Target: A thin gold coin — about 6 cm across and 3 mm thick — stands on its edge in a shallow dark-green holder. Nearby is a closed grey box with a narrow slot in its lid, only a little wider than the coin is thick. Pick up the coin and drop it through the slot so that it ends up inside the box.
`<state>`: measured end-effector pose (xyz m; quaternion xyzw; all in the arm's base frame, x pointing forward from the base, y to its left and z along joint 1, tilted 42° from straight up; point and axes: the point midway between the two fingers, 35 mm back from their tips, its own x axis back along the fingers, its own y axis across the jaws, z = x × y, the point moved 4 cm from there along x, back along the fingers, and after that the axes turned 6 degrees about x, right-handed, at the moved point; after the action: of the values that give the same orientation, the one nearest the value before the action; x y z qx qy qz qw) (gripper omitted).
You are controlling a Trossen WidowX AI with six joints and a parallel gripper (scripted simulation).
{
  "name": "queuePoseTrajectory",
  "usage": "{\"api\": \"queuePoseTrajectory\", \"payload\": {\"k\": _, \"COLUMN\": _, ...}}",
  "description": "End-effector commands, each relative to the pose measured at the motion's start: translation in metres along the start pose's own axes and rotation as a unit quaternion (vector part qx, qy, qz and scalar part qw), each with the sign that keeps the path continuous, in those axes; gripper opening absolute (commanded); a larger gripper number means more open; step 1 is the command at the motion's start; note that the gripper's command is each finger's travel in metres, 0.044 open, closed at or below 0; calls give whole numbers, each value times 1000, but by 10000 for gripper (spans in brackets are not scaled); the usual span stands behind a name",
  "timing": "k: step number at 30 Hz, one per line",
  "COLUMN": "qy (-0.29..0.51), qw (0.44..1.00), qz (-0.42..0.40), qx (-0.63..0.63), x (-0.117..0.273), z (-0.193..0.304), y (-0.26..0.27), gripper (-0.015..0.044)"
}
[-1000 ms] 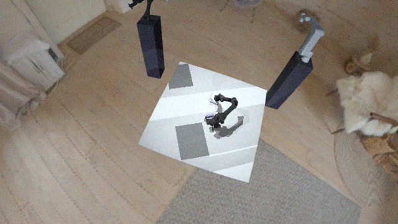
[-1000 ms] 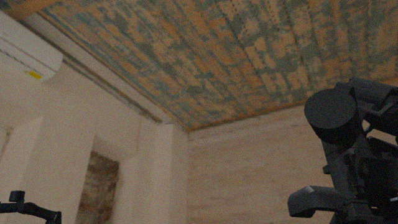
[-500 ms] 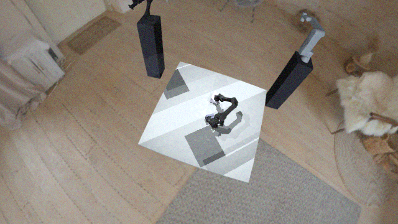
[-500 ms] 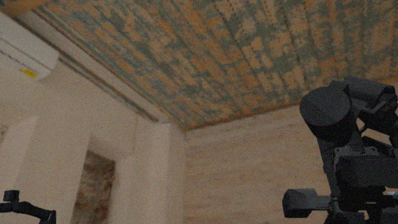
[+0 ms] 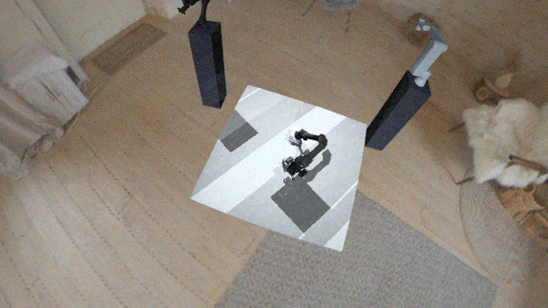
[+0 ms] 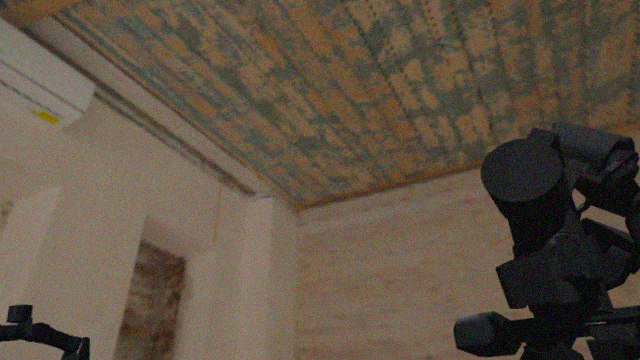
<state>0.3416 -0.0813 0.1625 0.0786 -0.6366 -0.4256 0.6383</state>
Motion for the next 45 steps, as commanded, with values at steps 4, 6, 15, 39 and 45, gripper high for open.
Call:
{"api": "queuePoseTrajectory", "payload": {"k": 4, "qy": -1, "qw": 994, "qz": 3, "qx": -112, "x": 1, "z": 1, "y": -1, "gripper": 0}}
{"api": "queuePoseTrajectory", "payload": {"k": 6, "qy": -1, "qw": 989, "qz": 3, "qx": -146, "x": 1, "z": 1, "y": -1, "gripper": 0}}
{"api": "queuePoseTrajectory", "payload": {"k": 15, "qy": -1, "qw": 971, "qz": 3, "qx": -239, "x": 1, "z": 1, "y": -1, "gripper": 0}}
{"api": "queuePoseTrajectory", "payload": {"k": 39, "qy": -3, "qw": 969, "qz": 11, "qx": -245, "x": 4, "z": 26, "y": -50, "gripper": 0}}
{"api": "queuePoseTrajectory", "payload": {"k": 45, "qy": -2, "qw": 970, "qz": 10, "qx": -244, "x": 4, "z": 34, "y": -63, "gripper": 0}}
